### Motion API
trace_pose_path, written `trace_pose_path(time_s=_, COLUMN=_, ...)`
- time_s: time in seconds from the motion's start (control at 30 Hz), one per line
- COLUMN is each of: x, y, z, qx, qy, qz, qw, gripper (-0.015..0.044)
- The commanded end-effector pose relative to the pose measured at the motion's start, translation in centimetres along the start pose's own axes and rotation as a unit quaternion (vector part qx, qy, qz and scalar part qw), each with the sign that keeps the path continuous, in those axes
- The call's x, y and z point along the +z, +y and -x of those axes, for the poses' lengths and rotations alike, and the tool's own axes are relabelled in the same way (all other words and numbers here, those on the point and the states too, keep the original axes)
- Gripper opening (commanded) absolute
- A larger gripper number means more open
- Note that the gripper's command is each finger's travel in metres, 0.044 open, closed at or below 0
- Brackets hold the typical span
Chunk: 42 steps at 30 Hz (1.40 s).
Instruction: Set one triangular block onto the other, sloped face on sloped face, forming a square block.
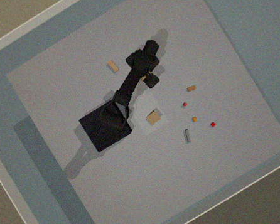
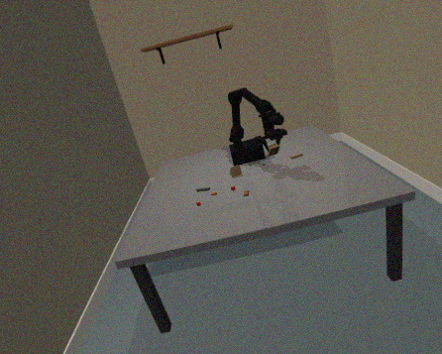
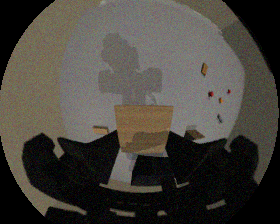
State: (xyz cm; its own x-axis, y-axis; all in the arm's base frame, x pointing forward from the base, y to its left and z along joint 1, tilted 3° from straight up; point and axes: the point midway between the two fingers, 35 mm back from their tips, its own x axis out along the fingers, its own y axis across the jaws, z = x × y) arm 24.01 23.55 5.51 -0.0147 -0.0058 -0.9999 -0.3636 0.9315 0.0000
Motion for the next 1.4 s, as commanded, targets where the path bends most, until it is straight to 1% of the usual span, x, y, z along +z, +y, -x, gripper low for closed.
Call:
trace_pose_path(time_s=0.0, x=-0.2, y=-1.7, z=0.7, qx=-0.001, qy=-0.002, qz=0.003, qw=1.000, gripper=0.0000)
trace_pose_path(time_s=0.63, x=-2.6, y=-10.3, z=2.9, qx=-0.006, qy=-0.003, qz=-0.013, qw=1.000, gripper=0.0000)
trace_pose_path(time_s=1.13, x=-6.5, y=-16.3, z=4.1, qx=-0.009, qy=-0.002, qz=-0.008, qw=1.000, gripper=0.0000)
trace_pose_path(time_s=1.37, x=-8.7, y=-17.8, z=4.2, qx=-0.008, qy=0.004, qz=0.005, qw=1.000, gripper=0.0000)
